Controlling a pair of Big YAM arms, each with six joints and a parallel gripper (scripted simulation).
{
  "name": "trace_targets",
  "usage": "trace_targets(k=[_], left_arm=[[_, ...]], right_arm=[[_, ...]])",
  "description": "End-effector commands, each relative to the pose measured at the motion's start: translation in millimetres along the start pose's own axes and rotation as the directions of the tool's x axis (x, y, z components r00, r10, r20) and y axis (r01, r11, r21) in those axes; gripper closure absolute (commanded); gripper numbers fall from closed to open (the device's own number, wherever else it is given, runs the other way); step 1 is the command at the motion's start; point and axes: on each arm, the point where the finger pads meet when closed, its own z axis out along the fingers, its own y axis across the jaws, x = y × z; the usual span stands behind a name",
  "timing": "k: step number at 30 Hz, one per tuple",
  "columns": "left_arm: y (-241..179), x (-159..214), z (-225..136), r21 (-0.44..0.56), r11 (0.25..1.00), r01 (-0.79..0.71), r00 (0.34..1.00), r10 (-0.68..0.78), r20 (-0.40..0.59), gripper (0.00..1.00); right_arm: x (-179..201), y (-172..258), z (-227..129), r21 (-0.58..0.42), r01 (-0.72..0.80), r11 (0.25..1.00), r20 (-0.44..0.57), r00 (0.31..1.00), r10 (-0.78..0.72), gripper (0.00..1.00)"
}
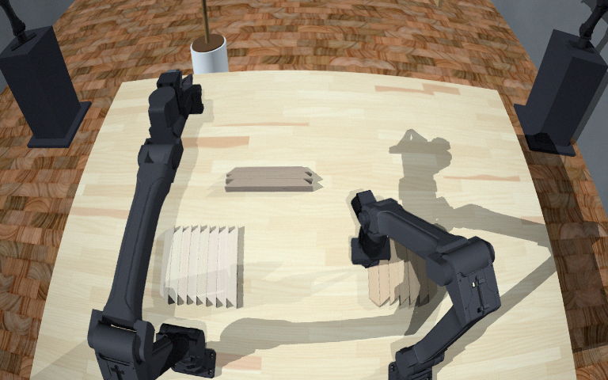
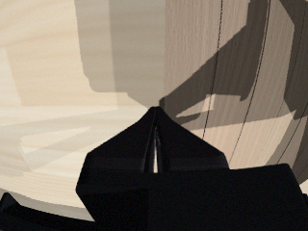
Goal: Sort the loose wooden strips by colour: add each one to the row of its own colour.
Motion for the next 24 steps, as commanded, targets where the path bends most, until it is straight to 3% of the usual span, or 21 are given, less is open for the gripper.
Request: trace_targets(k=[1,15,16,24], left_arm=[[0,-9,5,0.0,1.0,-0.011,1.0,0.011,0.015,0.99],[0,-3,5,0.0,1.0,-0.011,1.0,0.011,0.016,0.99],[0,-3,4,0.0,1.0,-0.011,1.0,0.011,0.016,0.99],[0,-10,4,0.0,1.0,-0.011,1.0,0.011,0.019,0.99]], right_arm=[[-16,-3,-18,-0.013,0.006,1.0,0.047,0.999,-0.006,0.99],[-21,15,-12,-0.01,0.006,1.0,0.033,0.999,-0.005,0.99],[-23,16,-29,-0.021,0.005,1.0,0.064,0.998,-0.004,0.99],[-24,9,-49,-0.021,-0.003,1.0,0.066,0.998,0.005,0.99]])
